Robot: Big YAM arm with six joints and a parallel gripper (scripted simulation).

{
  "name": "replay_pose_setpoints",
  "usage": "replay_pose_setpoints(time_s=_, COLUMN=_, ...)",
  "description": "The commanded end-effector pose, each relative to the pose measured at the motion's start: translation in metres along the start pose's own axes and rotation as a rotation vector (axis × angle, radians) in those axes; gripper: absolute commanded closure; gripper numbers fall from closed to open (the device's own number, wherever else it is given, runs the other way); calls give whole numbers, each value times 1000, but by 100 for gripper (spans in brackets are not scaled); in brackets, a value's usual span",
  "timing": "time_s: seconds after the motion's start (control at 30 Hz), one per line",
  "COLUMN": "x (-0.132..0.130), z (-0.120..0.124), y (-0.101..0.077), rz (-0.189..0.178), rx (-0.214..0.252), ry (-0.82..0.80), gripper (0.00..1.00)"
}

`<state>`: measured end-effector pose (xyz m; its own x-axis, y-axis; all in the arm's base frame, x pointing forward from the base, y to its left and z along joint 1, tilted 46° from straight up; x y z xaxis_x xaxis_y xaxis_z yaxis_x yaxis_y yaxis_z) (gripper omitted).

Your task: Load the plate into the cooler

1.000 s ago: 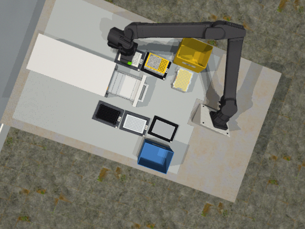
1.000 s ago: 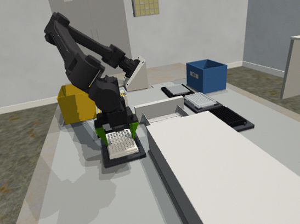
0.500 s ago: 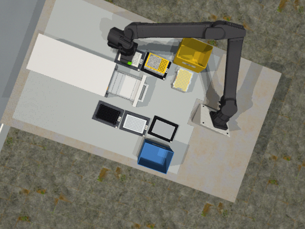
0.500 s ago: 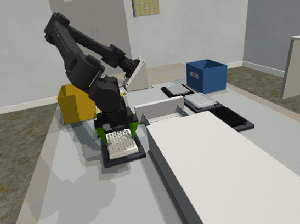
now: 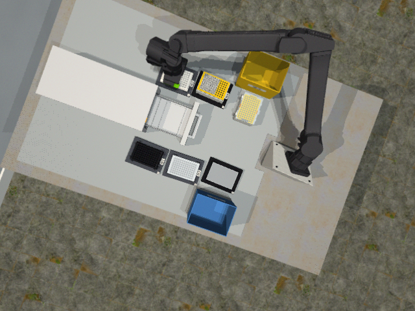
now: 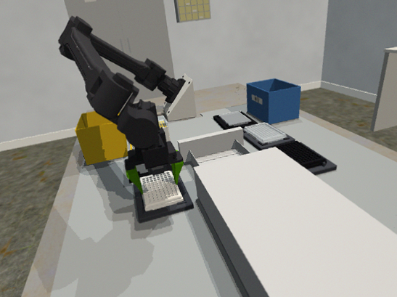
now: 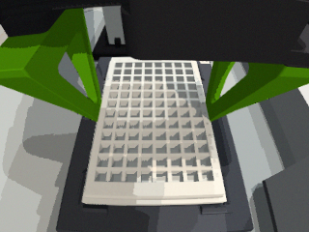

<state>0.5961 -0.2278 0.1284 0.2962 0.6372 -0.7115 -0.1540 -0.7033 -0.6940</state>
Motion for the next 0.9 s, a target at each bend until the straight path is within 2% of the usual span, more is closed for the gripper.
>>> replay_pose_setpoints(time_s=0.0, x=-7, z=-9, y=9, rz=12, rx=-1, ry=19, gripper=100)
replay_pose_setpoints(time_s=0.3, x=-10, z=-11, y=2, rz=12, rx=1, ry=33, gripper=100)
replay_pose_setpoints(time_s=0.5, x=8, z=-12, y=-24, rz=7, rx=-27, ry=6, gripper=100)
replay_pose_setpoints(time_s=0.7, x=-1, z=-12, y=-26, rz=6, rx=-22, ry=20, gripper=100)
replay_pose_setpoints(time_s=0.73, x=-5, z=-9, y=-22, rz=8, rx=-11, ry=22, gripper=100)
replay_pose_setpoints(time_s=0.8, x=-2, z=-13, y=-43, rz=3, rx=-42, ry=22, gripper=100)
replay_pose_setpoints(time_s=0.87, x=-3, z=-13, y=-53, rz=1, rx=-53, ry=25, gripper=100)
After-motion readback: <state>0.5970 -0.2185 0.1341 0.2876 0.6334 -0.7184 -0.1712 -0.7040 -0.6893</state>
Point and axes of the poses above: the point where the finger pads meet when closed, its own y axis out along the fingers, its own x axis across the jaws, z = x × y, the point moved 9 cm from there along -y, back along the fingers, and after that the axes turned 12 degrees about y, right-handed, at the moved point
